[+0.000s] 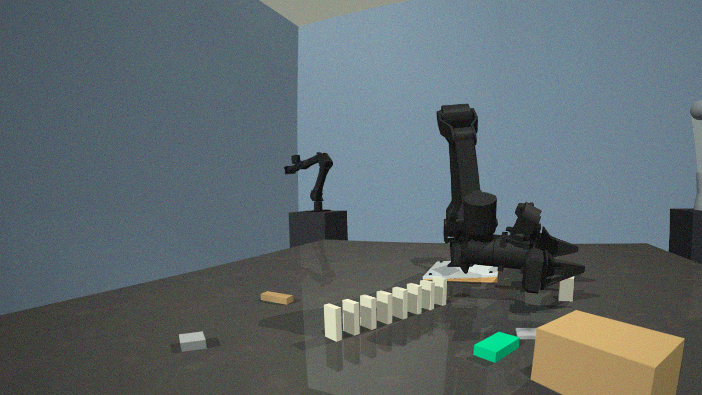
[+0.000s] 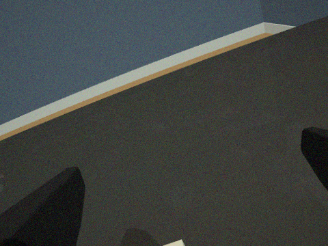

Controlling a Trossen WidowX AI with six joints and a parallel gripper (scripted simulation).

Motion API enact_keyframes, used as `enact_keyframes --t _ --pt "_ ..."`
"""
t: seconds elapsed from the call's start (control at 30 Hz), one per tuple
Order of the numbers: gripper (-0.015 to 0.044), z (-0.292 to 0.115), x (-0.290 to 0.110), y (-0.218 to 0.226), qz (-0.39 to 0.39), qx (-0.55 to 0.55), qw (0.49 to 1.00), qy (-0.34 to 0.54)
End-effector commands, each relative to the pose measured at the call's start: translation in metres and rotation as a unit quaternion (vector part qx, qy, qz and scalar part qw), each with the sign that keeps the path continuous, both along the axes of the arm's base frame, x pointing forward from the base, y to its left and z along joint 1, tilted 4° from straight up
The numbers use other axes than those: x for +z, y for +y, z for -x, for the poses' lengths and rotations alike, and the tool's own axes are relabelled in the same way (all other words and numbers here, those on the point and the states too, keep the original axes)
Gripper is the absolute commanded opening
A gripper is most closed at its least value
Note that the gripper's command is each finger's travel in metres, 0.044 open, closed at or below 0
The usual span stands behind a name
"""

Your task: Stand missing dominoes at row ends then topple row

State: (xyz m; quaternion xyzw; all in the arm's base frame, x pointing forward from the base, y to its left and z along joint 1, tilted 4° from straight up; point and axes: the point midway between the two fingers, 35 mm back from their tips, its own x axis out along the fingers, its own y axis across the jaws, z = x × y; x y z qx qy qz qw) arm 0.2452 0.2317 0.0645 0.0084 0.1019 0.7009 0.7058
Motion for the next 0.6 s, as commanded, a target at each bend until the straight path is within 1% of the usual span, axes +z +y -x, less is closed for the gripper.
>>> enact_keyframes --t 0.0,0.13,0.3,0.33,0.47,0.57 --pt "0.044 -0.031 -0.007 0.027 0.063 -0.059 0.988 0.125" --pt "0.044 -0.049 -0.017 0.05 0.152 -0.133 0.944 0.26" --pt "0.044 -0.048 -0.018 0.064 0.272 -0.236 0.852 0.379" --pt "0.044 -0.046 -0.016 0.065 0.293 -0.258 0.832 0.393" --pt "0.044 -0.041 0.0 0.069 0.341 -0.324 0.78 0.412" --pt "0.044 -0.029 0.008 0.064 0.383 -0.36 0.739 0.421"
